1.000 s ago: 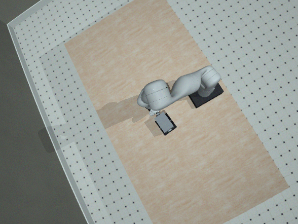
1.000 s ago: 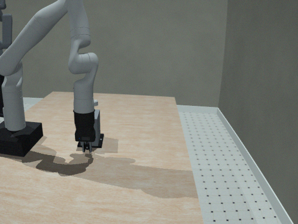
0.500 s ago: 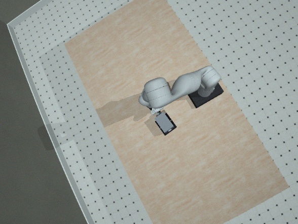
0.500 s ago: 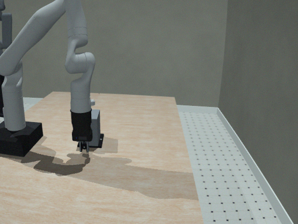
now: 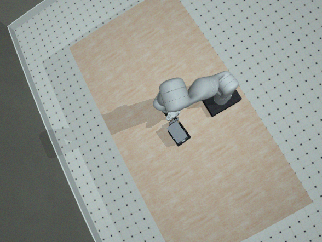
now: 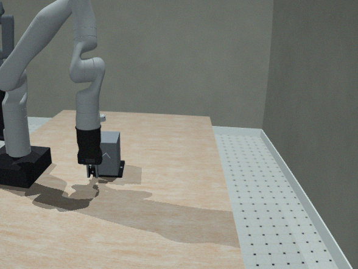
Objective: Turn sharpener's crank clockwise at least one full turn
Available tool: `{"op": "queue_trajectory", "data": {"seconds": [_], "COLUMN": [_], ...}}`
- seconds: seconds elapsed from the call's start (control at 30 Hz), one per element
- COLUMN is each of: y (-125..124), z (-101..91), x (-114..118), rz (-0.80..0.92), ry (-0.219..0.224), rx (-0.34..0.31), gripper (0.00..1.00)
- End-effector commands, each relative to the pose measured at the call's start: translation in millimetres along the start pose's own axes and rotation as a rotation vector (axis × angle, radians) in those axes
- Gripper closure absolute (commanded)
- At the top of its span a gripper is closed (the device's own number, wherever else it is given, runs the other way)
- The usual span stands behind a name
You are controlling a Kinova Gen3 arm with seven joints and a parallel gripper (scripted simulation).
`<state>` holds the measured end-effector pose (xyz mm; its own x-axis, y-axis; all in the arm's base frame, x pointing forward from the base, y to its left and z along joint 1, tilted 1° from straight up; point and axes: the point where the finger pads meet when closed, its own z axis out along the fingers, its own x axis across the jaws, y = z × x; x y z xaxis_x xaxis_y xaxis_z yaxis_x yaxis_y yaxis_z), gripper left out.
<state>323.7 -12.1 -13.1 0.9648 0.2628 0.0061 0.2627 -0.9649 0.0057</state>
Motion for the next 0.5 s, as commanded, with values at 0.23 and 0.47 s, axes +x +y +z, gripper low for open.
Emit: {"op": "queue_trajectory", "data": {"seconds": [0.23,0.47], "y": [0,0], "z": [-18.6,-28.3], "x": [-10,-12], "rz": [0.001,0.001], "ry": [0.003,0.003], "rx": [-0.001,-0.001], "gripper": [1.00,1.00]}}
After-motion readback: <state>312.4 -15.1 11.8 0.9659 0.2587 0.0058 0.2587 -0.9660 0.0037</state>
